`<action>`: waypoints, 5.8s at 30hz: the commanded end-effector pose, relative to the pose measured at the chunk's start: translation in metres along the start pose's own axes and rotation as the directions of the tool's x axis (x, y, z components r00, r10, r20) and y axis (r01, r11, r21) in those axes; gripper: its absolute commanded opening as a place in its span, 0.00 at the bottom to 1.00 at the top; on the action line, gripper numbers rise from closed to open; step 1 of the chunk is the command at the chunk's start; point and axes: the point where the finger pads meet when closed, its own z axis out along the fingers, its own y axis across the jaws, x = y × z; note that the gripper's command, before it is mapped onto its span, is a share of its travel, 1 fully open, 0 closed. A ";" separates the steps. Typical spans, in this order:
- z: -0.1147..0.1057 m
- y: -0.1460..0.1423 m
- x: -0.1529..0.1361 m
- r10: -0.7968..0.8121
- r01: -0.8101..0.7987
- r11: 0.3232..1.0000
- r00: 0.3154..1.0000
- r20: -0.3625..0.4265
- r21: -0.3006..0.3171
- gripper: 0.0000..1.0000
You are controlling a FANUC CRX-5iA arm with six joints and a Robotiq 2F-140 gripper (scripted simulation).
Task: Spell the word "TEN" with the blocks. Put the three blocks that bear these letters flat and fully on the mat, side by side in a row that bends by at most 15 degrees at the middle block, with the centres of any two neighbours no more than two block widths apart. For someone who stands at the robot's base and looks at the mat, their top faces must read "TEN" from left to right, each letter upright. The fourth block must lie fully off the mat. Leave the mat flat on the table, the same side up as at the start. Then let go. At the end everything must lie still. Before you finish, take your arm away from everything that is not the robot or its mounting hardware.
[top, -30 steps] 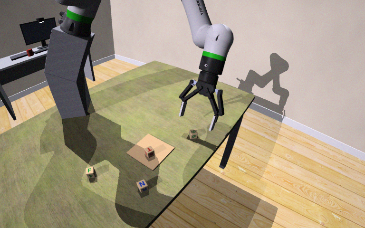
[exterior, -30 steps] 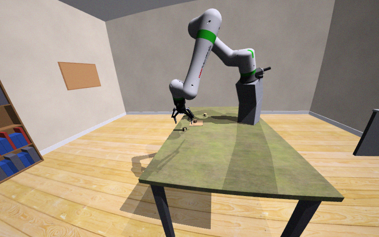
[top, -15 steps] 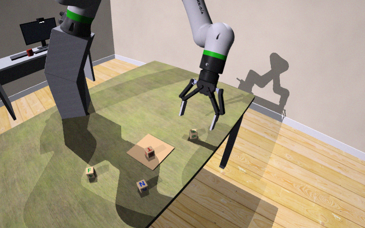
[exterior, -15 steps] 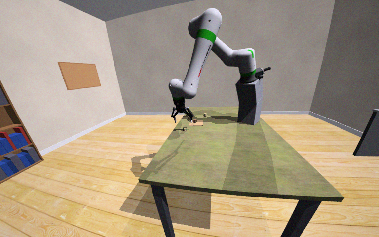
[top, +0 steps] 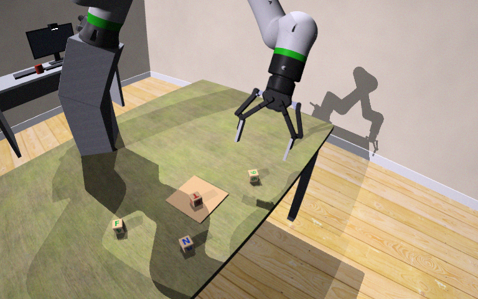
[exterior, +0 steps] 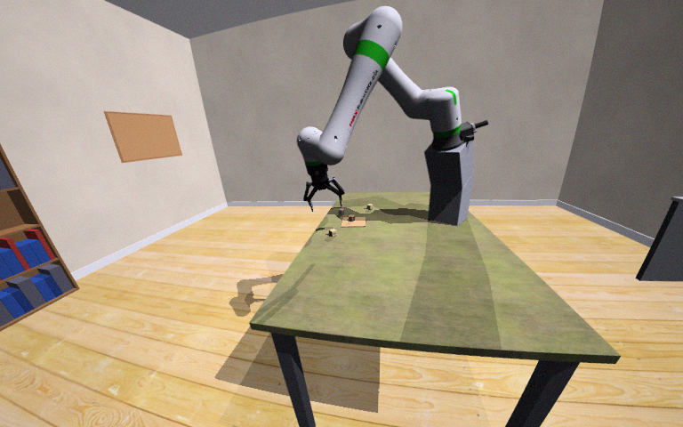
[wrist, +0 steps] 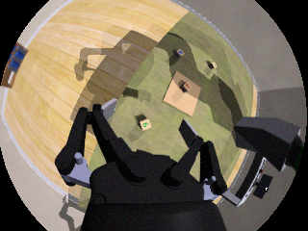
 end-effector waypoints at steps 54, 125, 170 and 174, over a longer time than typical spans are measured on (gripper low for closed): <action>-0.264 0.069 0.173 -0.900 0.929 0.369 0.367 0.236 -0.038 1.00; 0.052 0.079 0.148 -0.097 0.096 0.995 0.995 -0.022 -0.031 1.00; 0.126 0.125 0.105 0.248 -0.248 0.969 0.967 0.059 0.000 1.00; 0.126 0.125 0.105 0.248 -0.248 0.969 0.967 0.059 0.000 1.00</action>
